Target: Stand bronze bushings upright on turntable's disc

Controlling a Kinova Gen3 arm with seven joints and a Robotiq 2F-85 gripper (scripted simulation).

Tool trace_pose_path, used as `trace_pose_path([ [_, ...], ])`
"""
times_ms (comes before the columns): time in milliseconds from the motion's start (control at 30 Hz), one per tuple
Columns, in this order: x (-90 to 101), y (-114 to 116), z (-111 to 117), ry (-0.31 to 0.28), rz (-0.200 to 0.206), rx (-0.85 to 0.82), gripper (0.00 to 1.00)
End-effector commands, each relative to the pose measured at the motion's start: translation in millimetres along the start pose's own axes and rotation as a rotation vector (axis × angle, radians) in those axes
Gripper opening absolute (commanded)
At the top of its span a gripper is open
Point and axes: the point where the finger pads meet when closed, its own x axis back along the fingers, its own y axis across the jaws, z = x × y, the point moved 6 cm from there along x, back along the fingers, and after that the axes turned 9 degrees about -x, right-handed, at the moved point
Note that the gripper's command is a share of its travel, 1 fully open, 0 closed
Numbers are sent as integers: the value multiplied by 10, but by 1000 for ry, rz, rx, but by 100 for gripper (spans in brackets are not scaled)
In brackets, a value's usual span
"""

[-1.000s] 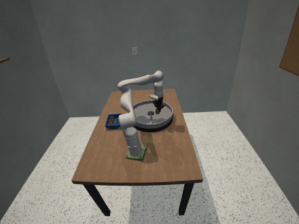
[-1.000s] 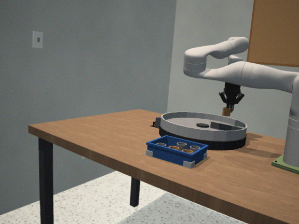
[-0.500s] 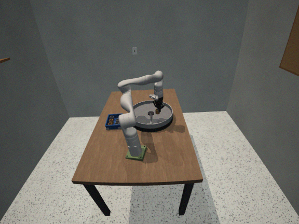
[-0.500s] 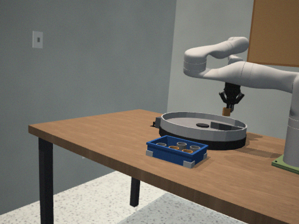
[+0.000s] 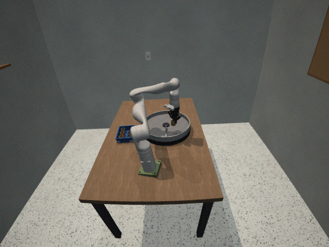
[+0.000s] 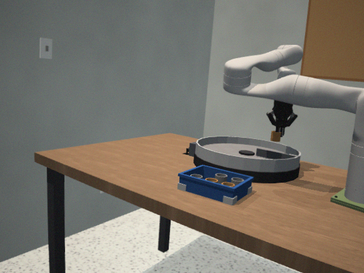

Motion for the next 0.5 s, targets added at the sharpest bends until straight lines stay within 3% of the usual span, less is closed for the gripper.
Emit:
trace_pose_path([
  [0,-4,0,-24,-3,0,7,0],
  [233,-246,-5,-7,-2,-1,3,0],
  [467,-265,-5,-6,-2,-1,3,0],
])
